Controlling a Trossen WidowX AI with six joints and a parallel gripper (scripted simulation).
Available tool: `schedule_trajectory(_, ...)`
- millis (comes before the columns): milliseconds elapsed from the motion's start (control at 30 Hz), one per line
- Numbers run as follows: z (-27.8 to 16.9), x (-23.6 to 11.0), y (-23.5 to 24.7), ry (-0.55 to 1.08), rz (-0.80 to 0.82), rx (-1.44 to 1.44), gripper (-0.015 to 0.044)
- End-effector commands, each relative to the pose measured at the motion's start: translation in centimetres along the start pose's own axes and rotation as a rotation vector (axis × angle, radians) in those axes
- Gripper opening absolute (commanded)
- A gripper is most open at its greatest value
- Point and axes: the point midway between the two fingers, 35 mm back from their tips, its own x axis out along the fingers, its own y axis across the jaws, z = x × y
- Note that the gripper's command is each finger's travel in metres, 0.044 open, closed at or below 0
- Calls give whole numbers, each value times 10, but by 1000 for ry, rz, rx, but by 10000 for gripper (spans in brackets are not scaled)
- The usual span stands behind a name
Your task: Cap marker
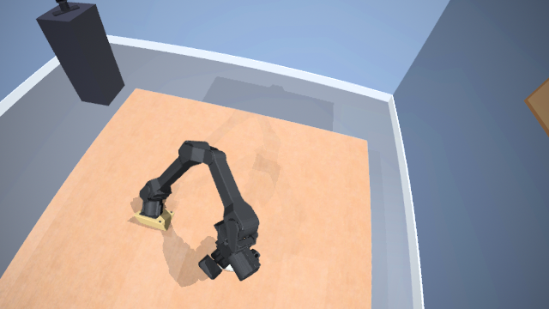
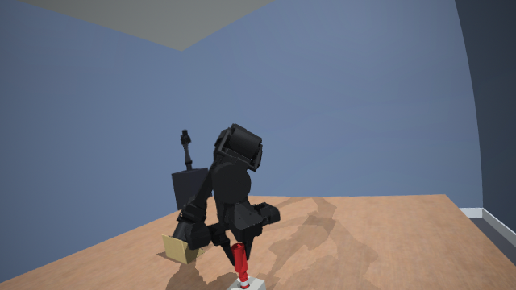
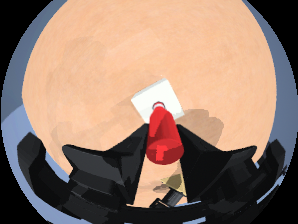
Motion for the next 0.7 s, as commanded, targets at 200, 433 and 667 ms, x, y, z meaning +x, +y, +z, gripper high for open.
schedule_trajectory(200, -1, 17, 1, -4, 7, 2, 0)
schedule_trajectory(433, -1, 18, 1, -4, 7, 2, 0)
schedule_trajectory(667, -1, 17, 0, -1, 1, -1, 157)
